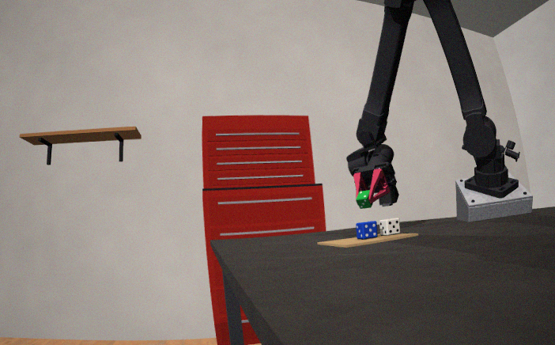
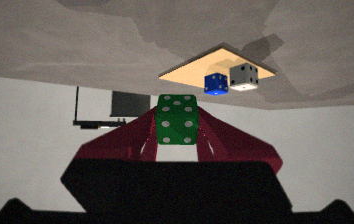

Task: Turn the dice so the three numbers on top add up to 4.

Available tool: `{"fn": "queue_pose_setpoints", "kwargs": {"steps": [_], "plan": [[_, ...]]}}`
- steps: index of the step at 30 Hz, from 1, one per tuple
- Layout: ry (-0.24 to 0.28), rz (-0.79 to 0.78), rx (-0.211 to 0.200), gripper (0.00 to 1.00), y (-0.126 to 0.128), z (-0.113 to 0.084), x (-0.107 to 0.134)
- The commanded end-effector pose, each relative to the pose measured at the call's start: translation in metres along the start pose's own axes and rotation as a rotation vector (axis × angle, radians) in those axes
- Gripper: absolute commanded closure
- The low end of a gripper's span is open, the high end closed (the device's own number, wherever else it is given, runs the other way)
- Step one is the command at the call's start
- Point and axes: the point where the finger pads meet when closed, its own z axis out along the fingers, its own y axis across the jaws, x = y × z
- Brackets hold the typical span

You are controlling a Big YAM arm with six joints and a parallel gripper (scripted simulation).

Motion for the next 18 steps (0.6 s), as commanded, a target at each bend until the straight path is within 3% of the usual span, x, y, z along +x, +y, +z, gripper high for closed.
{"fn": "queue_pose_setpoints", "kwargs": {"steps": [1,5,8,12,15,18], "plan": [[0.005,0.024,0.003,0.74,-0.003,0.011,-0.01],[0.005,0.023,0.003,0.74,-0.003,0.019,-0.02],[0.005,-0.006,-0.005,0.74,-0.001,0.019,-0.015],[0.005,0.023,0.003,0.74,-0.004,0.028,-0.032],[0.007,0.028,-0.014,0.74,-0.001,0.027,-0.037],[0.005,0.022,0.002,0.74,-0.004,0.034,-0.038]]}}
